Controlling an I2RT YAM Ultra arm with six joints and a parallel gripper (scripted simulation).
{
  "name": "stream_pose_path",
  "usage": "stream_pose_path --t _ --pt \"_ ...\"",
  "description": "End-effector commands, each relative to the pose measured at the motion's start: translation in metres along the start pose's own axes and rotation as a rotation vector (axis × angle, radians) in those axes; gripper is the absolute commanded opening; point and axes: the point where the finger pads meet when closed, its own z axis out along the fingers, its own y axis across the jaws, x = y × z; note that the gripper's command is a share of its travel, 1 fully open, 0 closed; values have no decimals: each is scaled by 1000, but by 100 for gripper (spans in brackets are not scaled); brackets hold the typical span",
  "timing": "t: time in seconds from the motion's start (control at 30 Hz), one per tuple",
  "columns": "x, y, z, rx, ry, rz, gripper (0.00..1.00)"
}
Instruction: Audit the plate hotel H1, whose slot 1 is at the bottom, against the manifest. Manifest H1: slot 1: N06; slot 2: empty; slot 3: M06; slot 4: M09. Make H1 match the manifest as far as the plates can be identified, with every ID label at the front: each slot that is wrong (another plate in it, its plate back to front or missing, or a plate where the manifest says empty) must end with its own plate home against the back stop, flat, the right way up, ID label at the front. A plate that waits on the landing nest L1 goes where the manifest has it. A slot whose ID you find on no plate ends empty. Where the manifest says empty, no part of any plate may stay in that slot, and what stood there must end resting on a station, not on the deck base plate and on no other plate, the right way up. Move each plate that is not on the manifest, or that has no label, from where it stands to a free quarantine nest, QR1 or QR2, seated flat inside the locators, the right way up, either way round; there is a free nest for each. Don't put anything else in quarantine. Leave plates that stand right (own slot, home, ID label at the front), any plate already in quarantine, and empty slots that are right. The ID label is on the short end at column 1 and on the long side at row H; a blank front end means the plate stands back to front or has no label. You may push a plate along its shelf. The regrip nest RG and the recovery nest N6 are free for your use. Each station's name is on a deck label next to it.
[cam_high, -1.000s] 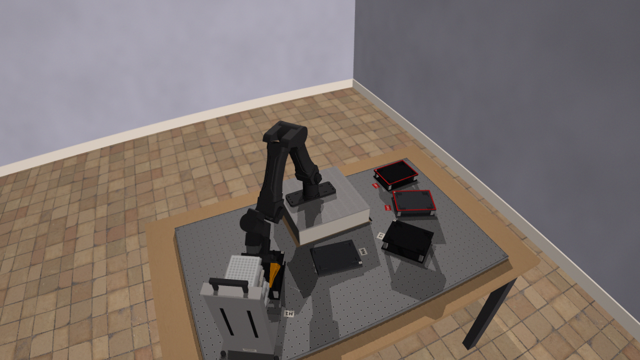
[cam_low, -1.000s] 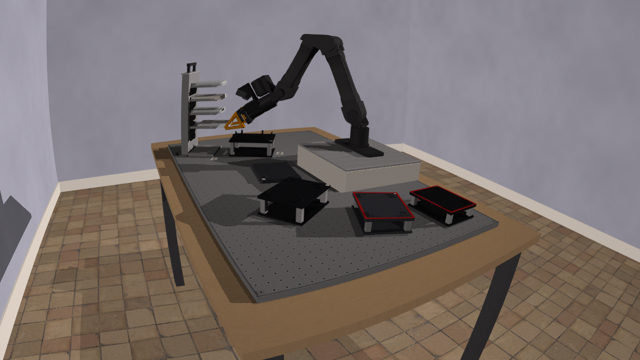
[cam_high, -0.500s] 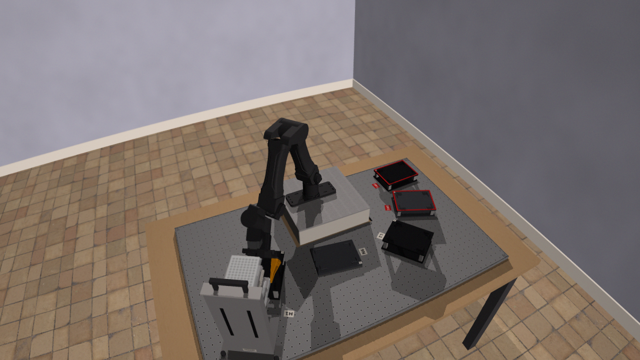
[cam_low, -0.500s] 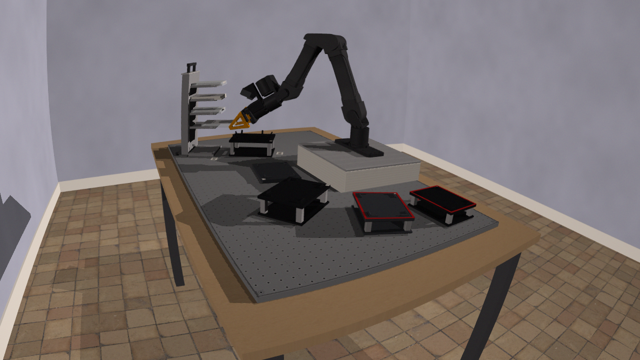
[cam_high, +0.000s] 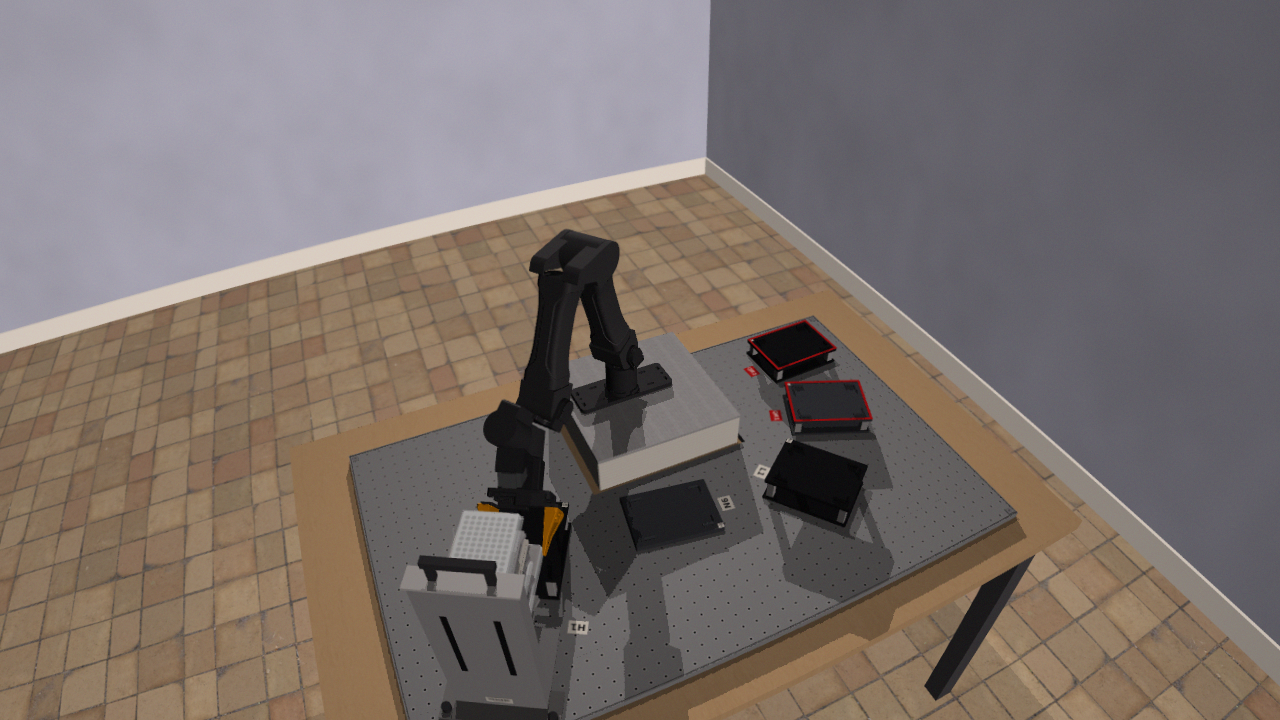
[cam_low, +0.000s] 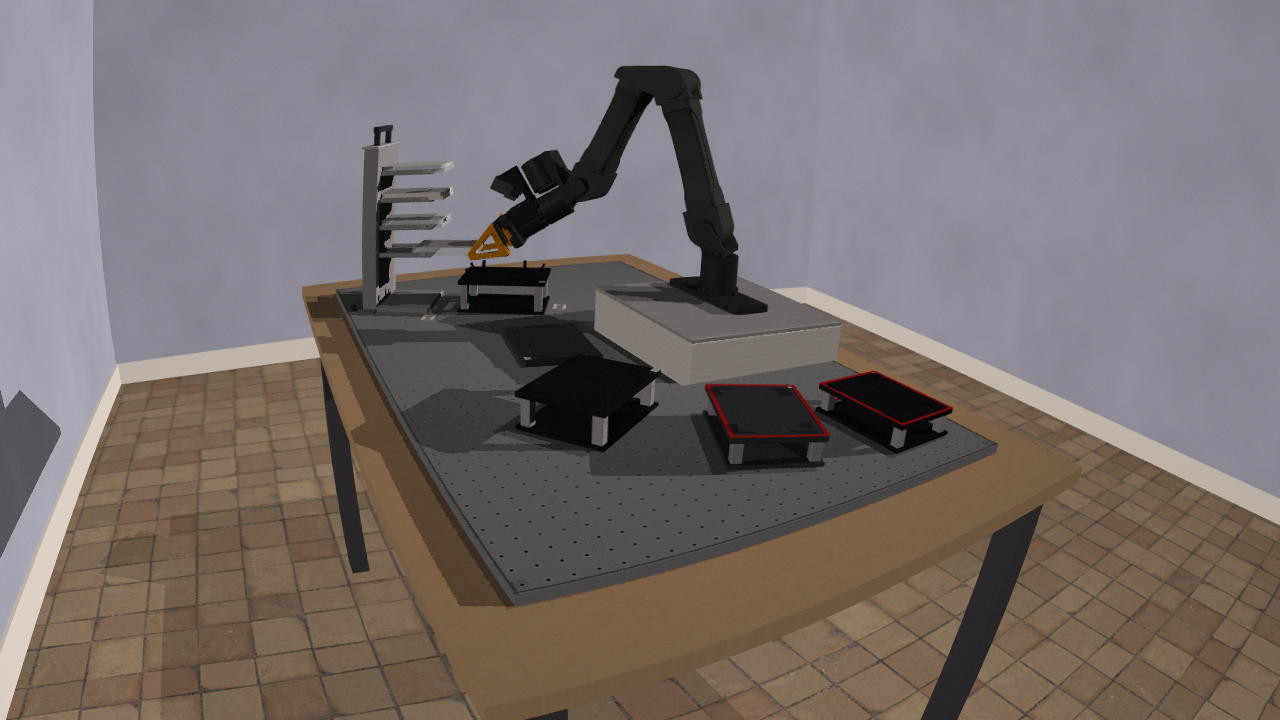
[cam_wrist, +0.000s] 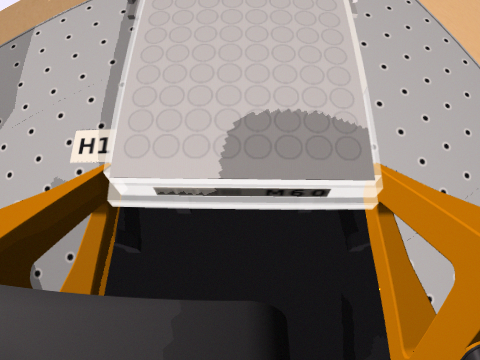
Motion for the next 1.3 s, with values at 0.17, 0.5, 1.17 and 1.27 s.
stream_pose_path --t 0.17,0.5,1.17,1.27 --pt "-10 -3 -15 7 -46 -19 86" --pt "-3 -3 -25 7 -45 -19 86" --pt "7 -3 -44 8 -48 -21 86" --pt "11 -3 -47 7 -44 -19 86"
